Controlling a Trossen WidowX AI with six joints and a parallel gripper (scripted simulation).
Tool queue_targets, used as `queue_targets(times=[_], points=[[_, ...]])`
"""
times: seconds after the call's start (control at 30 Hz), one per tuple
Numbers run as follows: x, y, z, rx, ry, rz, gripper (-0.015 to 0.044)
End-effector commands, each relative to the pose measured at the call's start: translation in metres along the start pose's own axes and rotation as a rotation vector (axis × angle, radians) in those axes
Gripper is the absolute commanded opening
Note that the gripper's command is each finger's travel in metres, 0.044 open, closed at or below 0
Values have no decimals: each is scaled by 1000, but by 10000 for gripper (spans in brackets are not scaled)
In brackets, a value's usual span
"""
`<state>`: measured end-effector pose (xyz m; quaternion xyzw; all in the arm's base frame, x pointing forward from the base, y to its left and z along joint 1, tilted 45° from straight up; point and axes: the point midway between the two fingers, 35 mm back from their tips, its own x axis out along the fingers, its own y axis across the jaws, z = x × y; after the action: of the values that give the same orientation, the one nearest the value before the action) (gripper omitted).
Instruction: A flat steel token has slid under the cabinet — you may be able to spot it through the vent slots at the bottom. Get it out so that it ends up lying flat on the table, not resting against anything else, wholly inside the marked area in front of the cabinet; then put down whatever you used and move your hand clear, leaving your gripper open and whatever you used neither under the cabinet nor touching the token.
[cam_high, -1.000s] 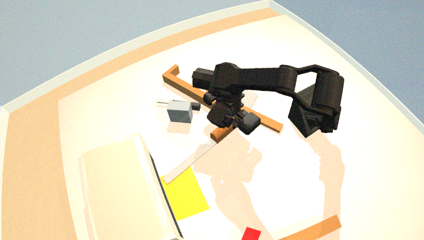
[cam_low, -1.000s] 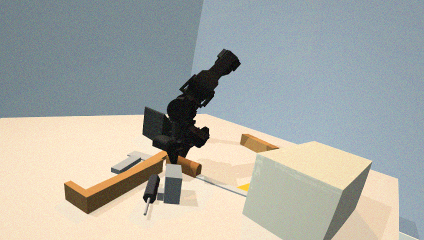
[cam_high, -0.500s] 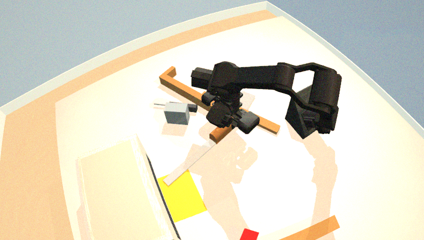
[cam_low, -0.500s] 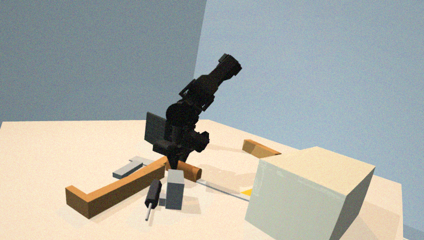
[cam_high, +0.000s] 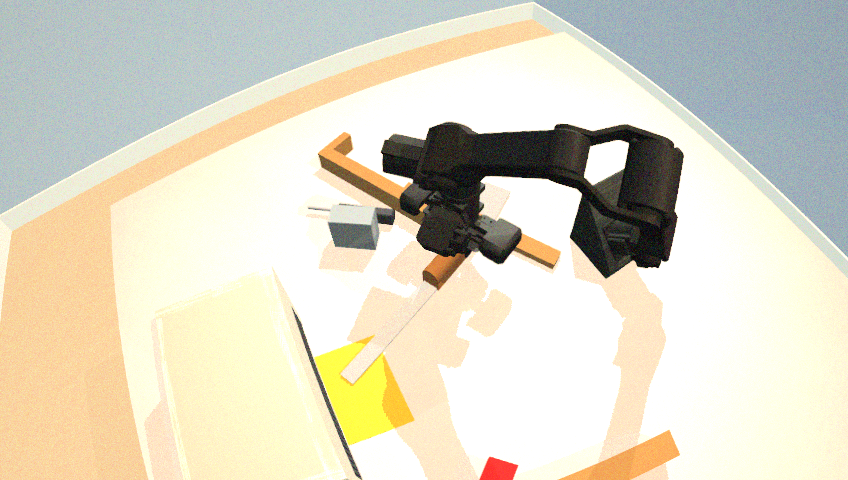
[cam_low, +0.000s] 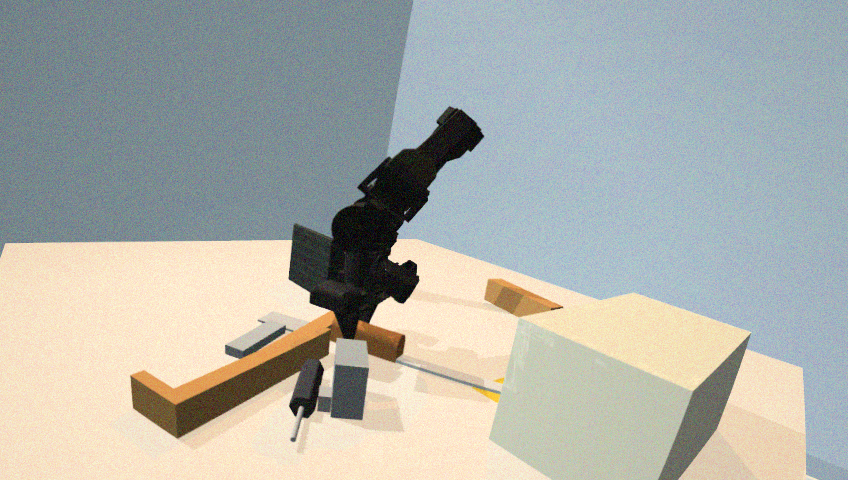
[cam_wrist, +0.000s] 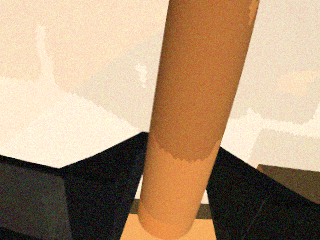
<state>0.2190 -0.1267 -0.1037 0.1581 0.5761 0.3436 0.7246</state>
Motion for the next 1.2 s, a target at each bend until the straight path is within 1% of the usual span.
queue_targets(times=[0.0,1.17], points=[[-1,0,1,-29,-2,0,0],[-1,31,28,-74,-3,3,0]])
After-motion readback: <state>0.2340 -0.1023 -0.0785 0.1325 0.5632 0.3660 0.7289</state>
